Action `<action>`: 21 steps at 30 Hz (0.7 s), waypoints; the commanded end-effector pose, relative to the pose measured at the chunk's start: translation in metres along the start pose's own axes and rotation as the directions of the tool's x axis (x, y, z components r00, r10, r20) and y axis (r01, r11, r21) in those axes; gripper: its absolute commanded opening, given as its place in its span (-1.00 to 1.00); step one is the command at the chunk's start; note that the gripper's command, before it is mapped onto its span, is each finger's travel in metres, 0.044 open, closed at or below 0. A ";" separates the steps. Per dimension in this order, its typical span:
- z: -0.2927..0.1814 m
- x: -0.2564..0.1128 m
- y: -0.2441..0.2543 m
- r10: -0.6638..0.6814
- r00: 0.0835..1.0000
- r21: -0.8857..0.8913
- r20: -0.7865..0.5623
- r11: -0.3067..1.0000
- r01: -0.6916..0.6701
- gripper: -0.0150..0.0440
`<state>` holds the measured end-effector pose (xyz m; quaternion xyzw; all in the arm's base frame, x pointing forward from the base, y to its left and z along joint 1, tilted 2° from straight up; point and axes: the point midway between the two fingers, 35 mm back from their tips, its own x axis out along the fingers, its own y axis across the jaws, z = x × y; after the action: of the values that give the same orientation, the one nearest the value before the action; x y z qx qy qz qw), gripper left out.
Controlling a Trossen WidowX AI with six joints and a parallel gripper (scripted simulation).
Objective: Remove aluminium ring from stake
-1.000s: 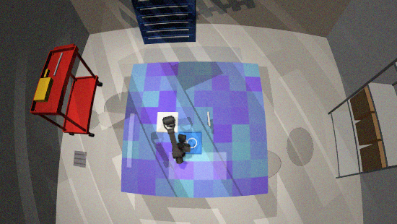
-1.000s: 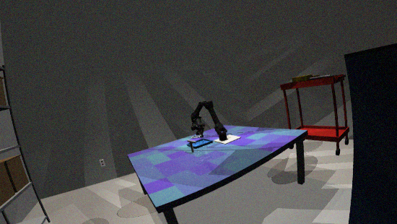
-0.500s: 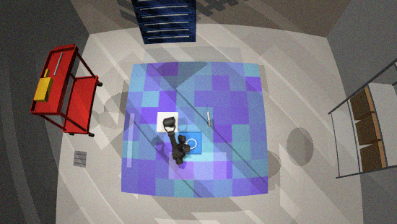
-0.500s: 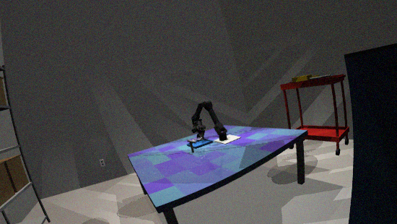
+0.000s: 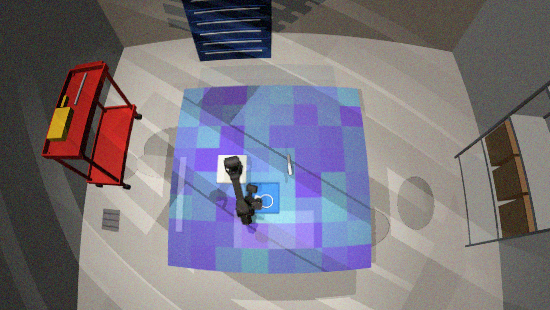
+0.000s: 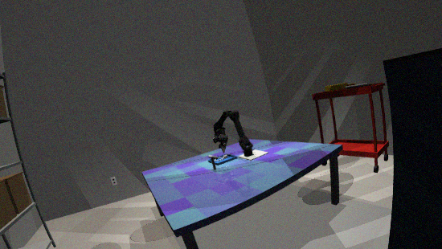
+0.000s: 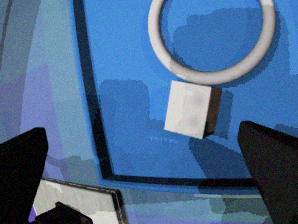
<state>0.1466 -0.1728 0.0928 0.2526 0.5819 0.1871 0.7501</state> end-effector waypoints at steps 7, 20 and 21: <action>0.007 -0.047 0.043 -0.142 0.985 0.057 0.097 0.989 0.137 1.00; 0.007 -0.044 0.039 -0.139 0.986 0.041 0.088 0.990 0.136 1.00; 0.007 -0.044 0.039 -0.139 0.986 0.041 0.088 0.990 0.136 1.00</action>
<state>0.1422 -0.1676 0.1514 0.2345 0.5664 0.1131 0.7819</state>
